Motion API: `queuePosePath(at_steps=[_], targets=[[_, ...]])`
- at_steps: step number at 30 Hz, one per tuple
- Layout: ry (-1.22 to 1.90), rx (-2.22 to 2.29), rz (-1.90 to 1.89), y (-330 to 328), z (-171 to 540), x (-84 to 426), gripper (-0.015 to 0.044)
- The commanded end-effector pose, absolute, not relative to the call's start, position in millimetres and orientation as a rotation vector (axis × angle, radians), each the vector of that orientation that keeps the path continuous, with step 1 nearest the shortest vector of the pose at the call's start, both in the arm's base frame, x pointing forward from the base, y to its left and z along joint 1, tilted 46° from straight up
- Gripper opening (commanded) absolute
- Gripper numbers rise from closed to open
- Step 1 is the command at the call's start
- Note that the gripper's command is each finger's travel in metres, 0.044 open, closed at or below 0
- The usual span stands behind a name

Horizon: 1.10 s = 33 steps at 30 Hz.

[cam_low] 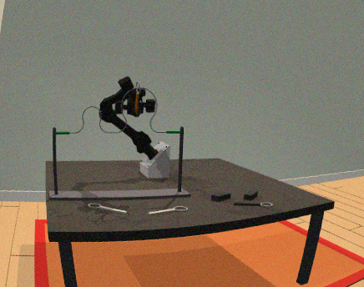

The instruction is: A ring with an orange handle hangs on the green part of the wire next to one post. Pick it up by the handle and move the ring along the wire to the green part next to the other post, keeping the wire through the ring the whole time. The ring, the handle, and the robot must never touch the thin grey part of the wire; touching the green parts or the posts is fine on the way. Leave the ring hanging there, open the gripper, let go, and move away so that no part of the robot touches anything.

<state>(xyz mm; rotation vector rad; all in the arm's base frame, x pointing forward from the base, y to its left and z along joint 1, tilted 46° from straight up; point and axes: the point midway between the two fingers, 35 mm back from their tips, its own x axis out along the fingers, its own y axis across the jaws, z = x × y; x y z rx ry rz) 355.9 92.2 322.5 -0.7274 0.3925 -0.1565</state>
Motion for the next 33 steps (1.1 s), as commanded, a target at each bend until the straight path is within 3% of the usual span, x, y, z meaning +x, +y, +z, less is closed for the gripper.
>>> queuePosePath(at_steps=[1, 33], targets=[[0.383, -0.778, -0.173, 90.4, 323.4, 355.8, -0.0150], [0.299, -1.162, -0.270, 83.2, 332.9, 356.8, -0.0150]])
